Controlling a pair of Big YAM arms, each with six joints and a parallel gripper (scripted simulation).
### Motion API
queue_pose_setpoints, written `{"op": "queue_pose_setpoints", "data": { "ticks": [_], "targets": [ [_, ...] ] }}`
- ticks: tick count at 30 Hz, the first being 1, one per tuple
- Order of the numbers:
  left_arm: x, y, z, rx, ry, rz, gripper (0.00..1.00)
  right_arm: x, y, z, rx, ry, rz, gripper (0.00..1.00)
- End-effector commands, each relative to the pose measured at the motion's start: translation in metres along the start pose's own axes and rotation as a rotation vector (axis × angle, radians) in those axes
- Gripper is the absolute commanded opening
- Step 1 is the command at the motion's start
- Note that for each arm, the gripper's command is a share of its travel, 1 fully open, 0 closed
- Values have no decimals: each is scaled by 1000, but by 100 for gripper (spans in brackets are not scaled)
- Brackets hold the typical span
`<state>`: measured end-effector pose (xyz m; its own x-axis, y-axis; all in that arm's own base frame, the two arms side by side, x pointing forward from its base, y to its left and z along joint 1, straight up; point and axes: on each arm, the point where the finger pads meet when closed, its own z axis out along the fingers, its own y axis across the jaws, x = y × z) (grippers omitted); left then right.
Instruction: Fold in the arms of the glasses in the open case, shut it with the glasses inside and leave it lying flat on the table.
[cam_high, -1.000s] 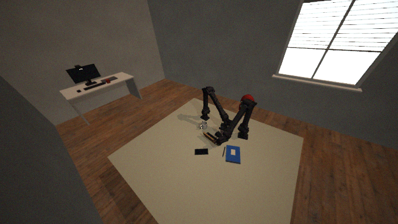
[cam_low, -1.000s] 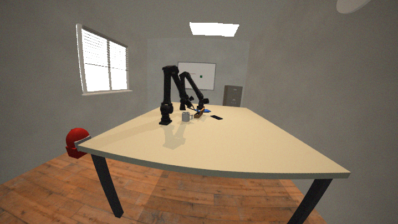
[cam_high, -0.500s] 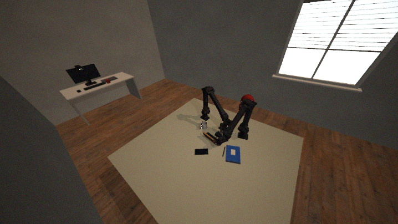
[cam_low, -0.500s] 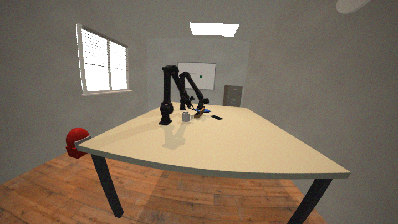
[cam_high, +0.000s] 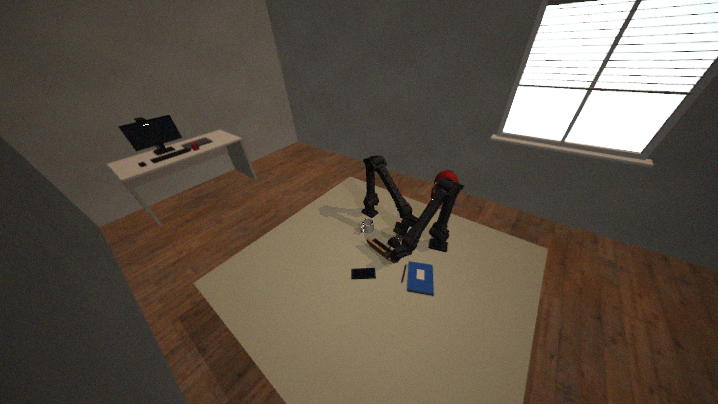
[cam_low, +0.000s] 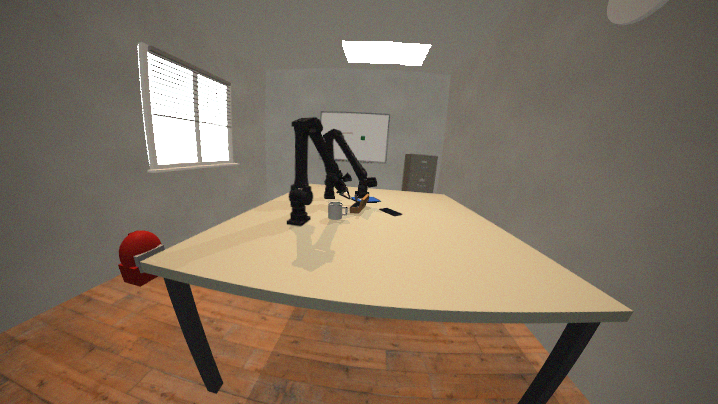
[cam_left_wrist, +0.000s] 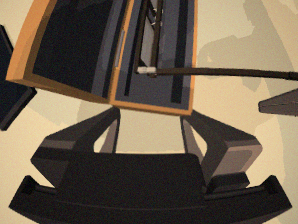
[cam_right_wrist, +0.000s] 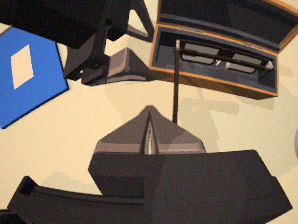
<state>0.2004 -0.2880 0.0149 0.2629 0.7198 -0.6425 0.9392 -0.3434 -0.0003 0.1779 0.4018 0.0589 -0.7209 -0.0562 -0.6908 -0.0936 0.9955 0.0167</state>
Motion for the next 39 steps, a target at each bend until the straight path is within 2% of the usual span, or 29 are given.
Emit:
{"op": "queue_pose_setpoints", "data": {
  "ticks": [1, 7, 8, 10, 24, 25, 27, 39],
  "targets": [
    [-4, 4, -7, -19, -12, 14, 57, -25, 16, -14, -30, -1, 77, 0],
    [-4, 4, -7, -19, -12, 14, 57, -21, 12, -11, -11, 25, 80, 0],
    [-4, 4, -7, -19, -12, 14, 57, -13, 2, -6, 10, 37, 67, 0],
    [-4, 4, -7, -19, -12, 14, 57, -24, 12, -15, -13, 40, 98, 0],
    [-4, 4, -7, -19, -12, 14, 57, -18, 0, -11, 35, 124, 126, 0],
    [-4, 4, -7, -19, -12, 14, 57, -9, -11, -7, 58, 137, 114, 0],
    [-4, 4, -7, -19, -12, 14, 57, -22, -1, -15, 33, 142, 146, 0],
    [-4, 4, -7, -19, -12, 14, 57, -16, -13, -13, 79, 225, 177, 0]
  ]
}}
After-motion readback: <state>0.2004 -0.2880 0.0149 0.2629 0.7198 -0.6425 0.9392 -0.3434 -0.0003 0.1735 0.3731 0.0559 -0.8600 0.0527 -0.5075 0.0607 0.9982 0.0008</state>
